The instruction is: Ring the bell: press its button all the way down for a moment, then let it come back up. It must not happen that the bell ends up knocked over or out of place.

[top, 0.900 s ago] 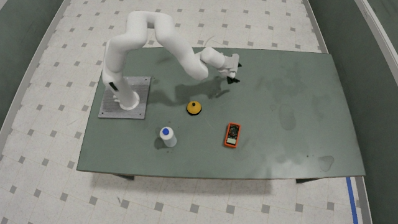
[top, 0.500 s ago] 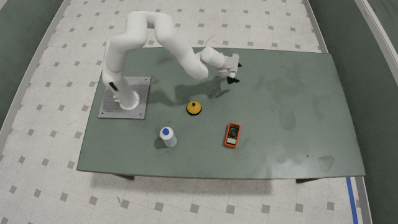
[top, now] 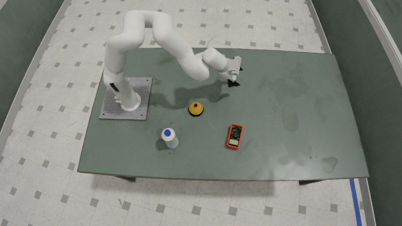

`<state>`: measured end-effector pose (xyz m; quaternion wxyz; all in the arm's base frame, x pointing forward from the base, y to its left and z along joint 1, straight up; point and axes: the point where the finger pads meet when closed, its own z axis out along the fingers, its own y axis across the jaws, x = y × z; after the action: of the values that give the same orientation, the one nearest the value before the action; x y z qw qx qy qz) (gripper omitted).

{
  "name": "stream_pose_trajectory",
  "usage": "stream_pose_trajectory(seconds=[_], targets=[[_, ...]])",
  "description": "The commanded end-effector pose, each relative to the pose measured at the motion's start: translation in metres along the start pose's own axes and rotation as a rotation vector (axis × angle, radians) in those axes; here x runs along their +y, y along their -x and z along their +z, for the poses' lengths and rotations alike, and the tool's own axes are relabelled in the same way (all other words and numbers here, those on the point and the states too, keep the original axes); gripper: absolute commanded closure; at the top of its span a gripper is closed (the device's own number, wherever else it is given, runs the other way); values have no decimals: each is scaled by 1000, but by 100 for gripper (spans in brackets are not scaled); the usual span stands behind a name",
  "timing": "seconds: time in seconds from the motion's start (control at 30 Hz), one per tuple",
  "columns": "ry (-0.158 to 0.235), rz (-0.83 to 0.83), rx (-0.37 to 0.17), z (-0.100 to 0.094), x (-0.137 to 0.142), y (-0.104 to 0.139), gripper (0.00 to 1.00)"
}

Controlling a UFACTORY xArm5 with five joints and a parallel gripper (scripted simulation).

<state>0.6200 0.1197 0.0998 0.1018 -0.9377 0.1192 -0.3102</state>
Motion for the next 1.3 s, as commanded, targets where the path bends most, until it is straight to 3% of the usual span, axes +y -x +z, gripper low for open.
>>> stream_pose_trajectory(seconds=[0.0,0.03,0.13,0.2,0.23,0.6,0.7,0.77,0.8,1.27], targets=[[52,-6,-65,-20,25,2,0],[78,-8,-101,-30,38,5,0],[105,-10,-140,-41,53,10,0],[105,-10,-140,-41,53,10,0],[131,-11,-183,-54,67,16,0],[208,-10,-332,-102,114,43,0],[225,-8,-375,-116,125,53,0],[225,-8,-375,-116,125,53,0],[240,-6,-416,-130,136,62,0],[288,9,-594,-192,174,110,0]])
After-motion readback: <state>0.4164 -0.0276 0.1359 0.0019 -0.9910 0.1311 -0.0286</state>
